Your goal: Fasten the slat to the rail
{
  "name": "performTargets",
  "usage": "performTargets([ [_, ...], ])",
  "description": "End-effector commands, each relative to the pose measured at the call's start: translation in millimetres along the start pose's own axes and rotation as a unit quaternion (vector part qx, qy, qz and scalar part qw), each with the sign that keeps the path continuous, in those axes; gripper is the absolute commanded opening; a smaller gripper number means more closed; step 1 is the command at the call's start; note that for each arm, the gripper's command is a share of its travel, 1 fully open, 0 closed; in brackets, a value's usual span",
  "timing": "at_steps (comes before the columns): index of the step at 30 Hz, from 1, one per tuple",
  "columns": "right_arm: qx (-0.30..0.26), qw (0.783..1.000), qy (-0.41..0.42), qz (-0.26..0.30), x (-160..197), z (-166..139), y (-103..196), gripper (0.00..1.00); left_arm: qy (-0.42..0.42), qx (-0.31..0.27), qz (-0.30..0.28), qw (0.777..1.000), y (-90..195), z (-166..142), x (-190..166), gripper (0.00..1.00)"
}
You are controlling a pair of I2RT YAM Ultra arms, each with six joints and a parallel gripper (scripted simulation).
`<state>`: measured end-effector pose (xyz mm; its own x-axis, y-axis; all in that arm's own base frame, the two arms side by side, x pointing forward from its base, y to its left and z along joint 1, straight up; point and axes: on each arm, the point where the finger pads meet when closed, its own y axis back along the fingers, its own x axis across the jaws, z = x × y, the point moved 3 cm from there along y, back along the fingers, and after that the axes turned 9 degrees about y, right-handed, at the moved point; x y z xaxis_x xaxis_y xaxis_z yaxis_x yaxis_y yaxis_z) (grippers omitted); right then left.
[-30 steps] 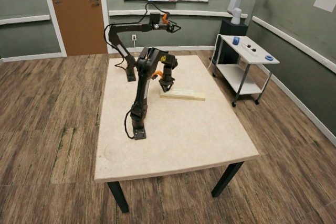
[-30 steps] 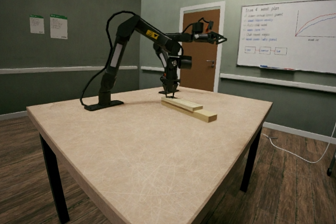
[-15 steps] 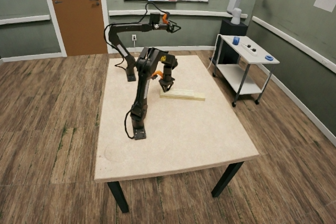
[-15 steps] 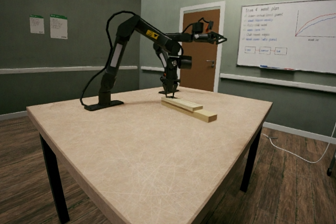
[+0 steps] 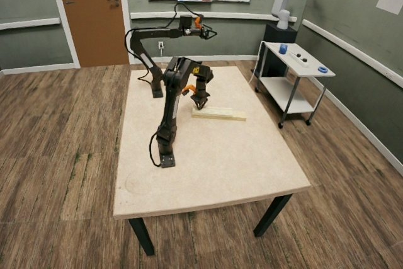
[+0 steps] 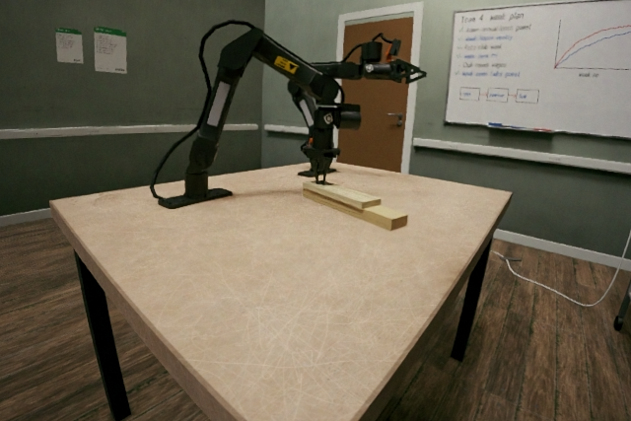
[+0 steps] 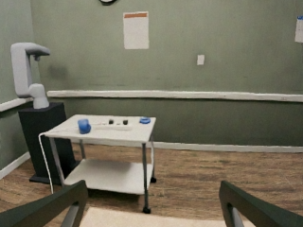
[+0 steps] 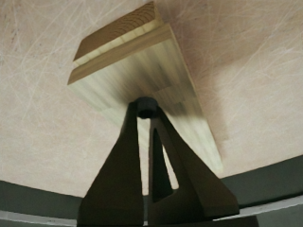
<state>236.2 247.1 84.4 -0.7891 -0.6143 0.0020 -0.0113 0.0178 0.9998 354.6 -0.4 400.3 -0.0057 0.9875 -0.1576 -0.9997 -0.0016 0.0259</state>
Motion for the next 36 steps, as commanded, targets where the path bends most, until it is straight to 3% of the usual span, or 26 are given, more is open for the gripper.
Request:
performTargets([
  [1,-0.003,1.0,0.0,0.005,3.2,0.7,2.9,0.14,0.0,-0.007,-0.001,1.0,1.1,4.5,-0.7,1.0],
  [29,-0.003,1.0,0.0,0.006,3.3,0.7,2.9,0.11,0.0,-0.007,-0.001,1.0,1.1,4.5,-0.7,1.0],
  [36,-0.007,0.994,-0.113,0.007,4.9,1.4,2.8,0.11,0.0,-0.007,-0.001,1.0,1.1,4.5,-0.7,1.0],
])
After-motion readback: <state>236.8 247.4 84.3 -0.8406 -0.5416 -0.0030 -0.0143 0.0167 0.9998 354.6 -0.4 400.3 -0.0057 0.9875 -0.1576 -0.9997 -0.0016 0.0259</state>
